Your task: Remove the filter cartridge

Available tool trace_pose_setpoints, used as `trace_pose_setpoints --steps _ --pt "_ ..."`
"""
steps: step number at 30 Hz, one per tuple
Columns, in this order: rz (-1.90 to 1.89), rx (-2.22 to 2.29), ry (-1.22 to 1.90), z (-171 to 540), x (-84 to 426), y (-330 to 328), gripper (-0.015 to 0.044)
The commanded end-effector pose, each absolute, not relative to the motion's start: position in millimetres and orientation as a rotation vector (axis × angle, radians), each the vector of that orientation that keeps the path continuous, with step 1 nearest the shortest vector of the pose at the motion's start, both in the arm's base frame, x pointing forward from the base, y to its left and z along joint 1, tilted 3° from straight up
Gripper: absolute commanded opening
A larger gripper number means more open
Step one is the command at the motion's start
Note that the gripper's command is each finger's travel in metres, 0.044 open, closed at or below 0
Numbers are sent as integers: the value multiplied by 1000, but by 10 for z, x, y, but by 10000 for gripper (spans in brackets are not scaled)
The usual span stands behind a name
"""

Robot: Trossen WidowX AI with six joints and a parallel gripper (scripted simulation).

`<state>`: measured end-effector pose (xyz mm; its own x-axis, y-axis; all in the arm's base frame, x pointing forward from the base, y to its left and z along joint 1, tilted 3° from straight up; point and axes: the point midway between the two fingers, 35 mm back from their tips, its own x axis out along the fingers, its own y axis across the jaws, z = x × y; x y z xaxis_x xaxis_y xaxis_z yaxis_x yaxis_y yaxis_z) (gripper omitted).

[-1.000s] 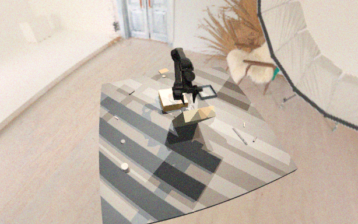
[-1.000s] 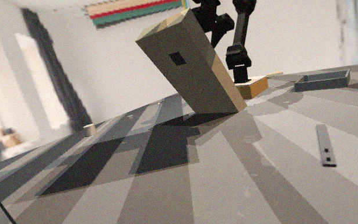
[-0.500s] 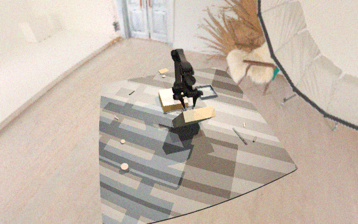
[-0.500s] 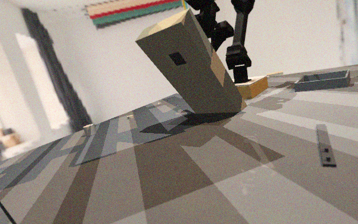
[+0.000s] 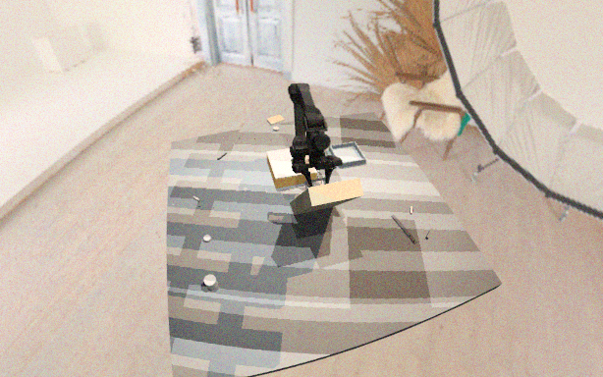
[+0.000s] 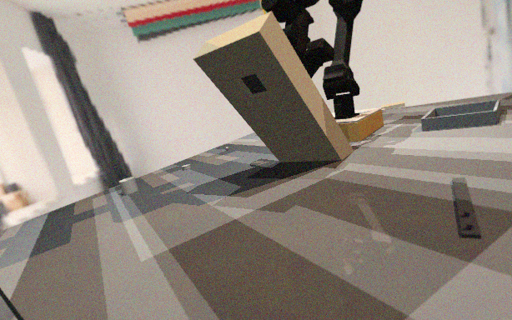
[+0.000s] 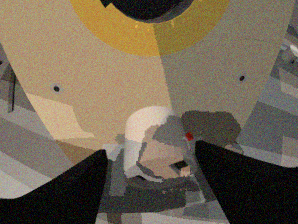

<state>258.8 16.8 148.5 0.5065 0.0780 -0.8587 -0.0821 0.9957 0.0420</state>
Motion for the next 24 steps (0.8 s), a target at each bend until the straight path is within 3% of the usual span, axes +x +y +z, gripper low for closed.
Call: trace_pose_setpoints --steps 1,16,24 --pt "97 -4 1035 1487 2588 168 291" --pt "97 -4 1035 1487 2588 168 191" --pt "93 -6 1033 1591 2662 162 0"
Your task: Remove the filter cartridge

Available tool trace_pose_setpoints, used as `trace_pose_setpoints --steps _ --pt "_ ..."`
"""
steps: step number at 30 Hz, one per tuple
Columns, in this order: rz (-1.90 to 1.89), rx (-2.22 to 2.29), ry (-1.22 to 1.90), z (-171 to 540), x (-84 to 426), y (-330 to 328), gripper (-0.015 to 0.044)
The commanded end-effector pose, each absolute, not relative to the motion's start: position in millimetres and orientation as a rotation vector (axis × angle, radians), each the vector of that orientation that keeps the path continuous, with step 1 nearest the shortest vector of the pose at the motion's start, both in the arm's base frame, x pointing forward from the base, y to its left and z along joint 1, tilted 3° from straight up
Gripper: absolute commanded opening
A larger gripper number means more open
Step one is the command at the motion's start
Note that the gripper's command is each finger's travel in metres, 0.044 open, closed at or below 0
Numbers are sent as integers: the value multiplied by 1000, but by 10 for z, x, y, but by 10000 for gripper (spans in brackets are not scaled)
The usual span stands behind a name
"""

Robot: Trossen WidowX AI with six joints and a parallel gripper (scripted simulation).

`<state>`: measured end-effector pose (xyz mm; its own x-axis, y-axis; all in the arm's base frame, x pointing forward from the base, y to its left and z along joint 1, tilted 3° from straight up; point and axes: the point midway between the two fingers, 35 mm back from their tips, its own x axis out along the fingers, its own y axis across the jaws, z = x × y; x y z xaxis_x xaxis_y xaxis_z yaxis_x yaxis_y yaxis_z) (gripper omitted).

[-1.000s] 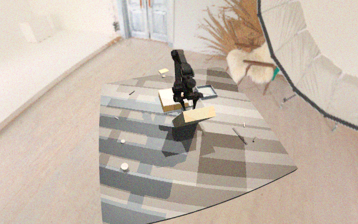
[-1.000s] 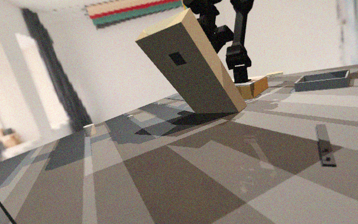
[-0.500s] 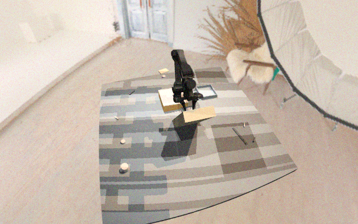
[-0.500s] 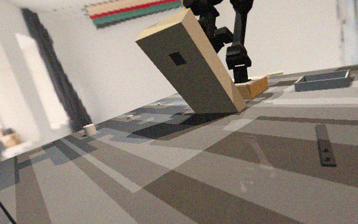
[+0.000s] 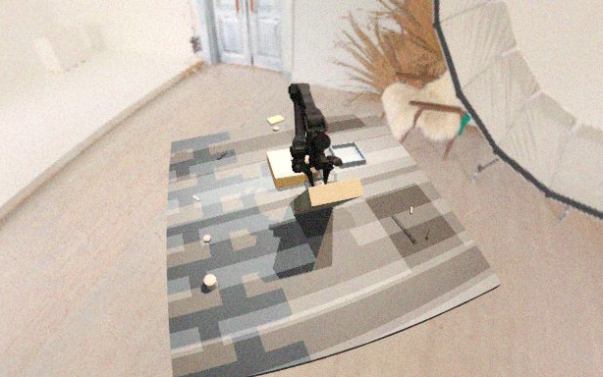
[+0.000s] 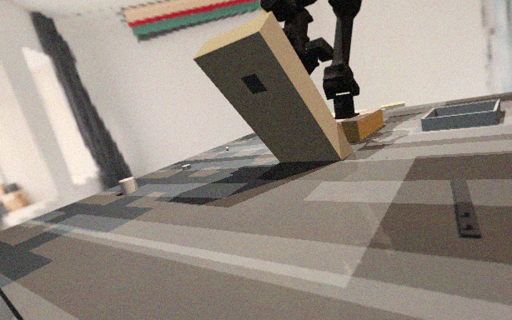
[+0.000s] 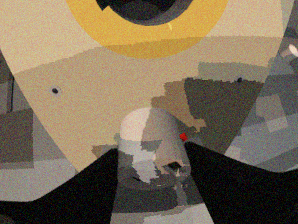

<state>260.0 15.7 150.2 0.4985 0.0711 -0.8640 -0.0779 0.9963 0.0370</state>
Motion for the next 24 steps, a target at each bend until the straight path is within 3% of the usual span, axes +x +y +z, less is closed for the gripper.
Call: trace_pose_setpoints --steps 1,24 --pt "92 -7 1033 1621 2683 160 0" --pt "89 -9 1037 2463 2331 96 0"
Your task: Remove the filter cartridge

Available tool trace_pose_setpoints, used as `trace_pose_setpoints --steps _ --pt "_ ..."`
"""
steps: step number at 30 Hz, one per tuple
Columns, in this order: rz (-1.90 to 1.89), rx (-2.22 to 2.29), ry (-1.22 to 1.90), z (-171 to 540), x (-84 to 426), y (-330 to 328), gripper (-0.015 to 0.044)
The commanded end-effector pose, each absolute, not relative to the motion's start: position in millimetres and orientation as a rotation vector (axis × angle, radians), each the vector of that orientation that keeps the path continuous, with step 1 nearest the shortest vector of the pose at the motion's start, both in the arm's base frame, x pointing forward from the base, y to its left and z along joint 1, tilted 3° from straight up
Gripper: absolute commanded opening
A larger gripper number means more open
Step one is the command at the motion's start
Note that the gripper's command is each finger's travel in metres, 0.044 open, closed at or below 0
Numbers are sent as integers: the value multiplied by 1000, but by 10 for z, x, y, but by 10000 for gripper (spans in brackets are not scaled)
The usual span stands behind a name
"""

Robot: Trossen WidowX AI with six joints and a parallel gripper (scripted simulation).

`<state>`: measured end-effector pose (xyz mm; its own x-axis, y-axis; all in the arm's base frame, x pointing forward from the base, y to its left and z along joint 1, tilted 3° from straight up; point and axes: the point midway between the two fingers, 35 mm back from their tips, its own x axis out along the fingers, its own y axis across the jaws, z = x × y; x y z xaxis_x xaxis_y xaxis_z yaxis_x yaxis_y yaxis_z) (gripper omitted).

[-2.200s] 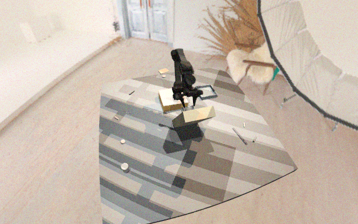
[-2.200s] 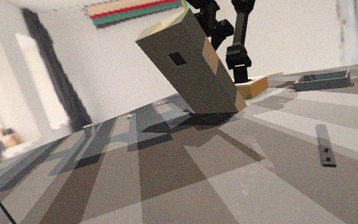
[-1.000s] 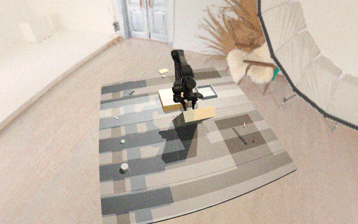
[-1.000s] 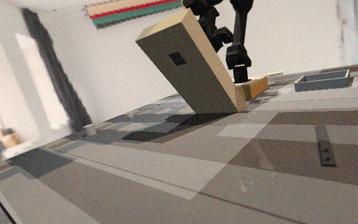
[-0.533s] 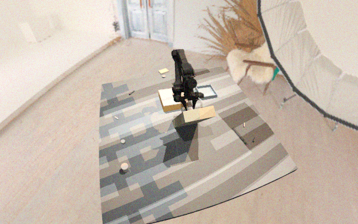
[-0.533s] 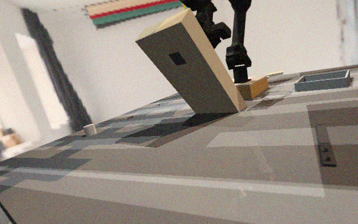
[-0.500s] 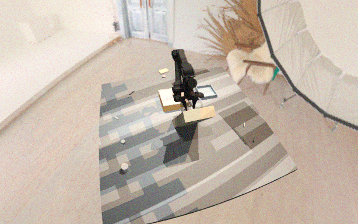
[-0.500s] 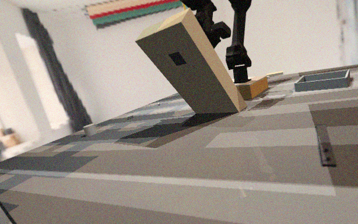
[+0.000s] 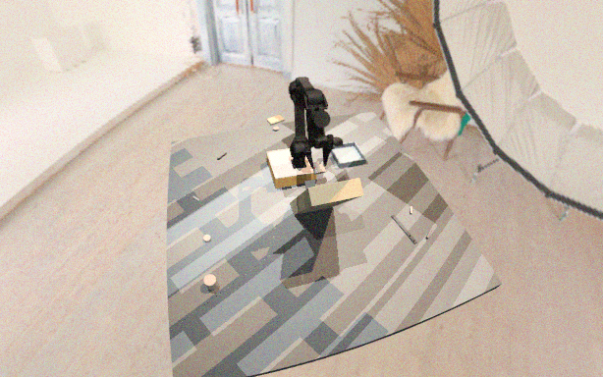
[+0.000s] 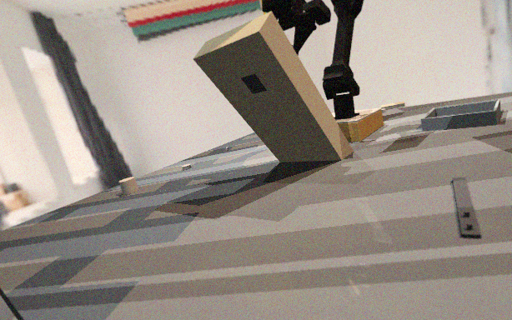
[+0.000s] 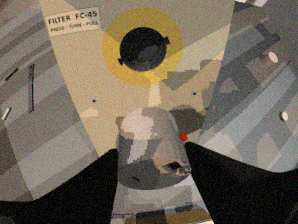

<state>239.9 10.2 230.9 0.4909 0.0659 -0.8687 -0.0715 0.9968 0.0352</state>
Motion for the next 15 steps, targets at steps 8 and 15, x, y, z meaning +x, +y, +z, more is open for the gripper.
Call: trace_pose_setpoints --steps 8,15 --pt "89 -7 1045 2462 2337 249 0" --pt "90 -5 1050 2437 2351 454 0"
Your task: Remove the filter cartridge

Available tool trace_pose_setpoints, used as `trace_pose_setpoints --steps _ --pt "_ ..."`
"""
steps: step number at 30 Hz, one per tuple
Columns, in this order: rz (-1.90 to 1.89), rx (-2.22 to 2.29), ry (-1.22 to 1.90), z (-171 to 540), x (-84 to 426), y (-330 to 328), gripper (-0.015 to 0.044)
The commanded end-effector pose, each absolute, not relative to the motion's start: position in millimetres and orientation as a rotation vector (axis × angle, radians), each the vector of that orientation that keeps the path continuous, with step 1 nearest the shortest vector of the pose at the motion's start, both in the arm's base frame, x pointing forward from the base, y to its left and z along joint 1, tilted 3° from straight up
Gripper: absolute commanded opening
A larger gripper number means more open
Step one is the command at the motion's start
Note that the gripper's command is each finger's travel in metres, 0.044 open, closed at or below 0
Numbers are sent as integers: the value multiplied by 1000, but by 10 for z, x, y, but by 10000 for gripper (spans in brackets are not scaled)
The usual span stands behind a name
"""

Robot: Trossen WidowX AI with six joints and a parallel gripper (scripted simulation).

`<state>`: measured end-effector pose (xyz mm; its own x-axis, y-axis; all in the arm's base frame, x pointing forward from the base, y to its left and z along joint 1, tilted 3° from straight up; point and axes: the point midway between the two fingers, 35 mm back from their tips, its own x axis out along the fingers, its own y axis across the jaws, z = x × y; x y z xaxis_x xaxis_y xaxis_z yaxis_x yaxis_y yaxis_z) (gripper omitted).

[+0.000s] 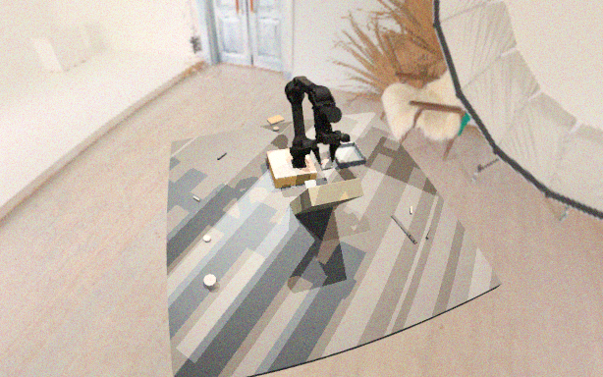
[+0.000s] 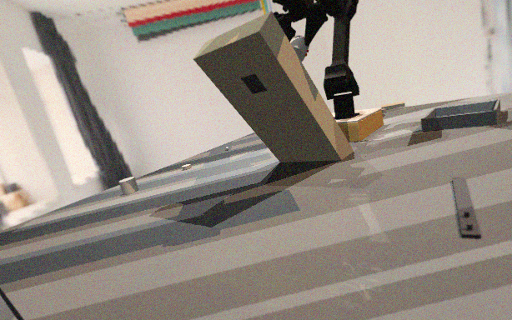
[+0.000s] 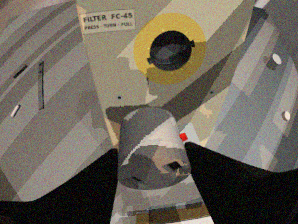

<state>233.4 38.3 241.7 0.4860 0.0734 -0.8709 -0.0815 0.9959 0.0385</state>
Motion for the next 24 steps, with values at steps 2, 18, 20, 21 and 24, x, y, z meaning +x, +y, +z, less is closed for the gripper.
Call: trace_pose_setpoints --steps 2,18,20,21,24 --pt "90 -4 1050 2430 2351 514 0" --pt "113 -15 1051 2379 2300 900 0" --pt "158 -41 1049 2382 2271 986 0" --pt "183 -55 1048 2383 2253 1033 0" --pt "258 -98 1044 2387 2195 1173 0"
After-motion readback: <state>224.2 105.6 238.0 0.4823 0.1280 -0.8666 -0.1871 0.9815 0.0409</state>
